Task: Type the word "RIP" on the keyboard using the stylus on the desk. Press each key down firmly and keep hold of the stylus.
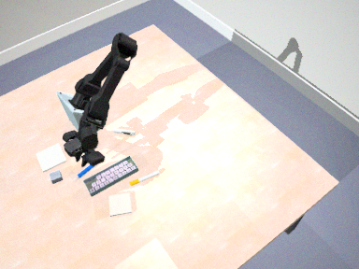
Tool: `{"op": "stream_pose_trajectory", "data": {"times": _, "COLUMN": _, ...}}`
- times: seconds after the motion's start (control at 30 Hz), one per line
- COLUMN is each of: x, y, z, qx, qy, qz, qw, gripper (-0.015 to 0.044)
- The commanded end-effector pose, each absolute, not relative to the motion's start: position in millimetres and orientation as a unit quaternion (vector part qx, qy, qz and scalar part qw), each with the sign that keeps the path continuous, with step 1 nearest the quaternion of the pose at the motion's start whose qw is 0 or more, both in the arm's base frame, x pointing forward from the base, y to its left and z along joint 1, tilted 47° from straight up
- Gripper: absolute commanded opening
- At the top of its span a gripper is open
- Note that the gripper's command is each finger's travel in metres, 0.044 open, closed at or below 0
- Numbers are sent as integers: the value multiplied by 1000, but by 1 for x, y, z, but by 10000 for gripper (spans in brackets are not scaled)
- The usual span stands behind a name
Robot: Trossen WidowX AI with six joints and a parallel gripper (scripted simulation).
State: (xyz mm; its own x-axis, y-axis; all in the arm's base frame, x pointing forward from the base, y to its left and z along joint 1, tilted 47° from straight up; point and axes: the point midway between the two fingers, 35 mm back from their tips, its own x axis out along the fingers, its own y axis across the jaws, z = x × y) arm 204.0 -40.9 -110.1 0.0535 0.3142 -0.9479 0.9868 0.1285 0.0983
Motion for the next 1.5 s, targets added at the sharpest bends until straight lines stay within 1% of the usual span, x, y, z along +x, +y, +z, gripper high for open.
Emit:
{"op": "stream_pose_trajectory", "data": {"times": 0.0, "x": 205, "y": -45, "z": -110, "qx": 564, "qy": 568, "qz": -378, "qw": 466, "gripper": 150}}
{"op": "stream_pose_trajectory", "data": {"times": 1.47, "x": 206, "y": -25, "z": -128, "qx": 564, "qy": 568, "qz": -378, "qw": 466, "gripper": 150}}
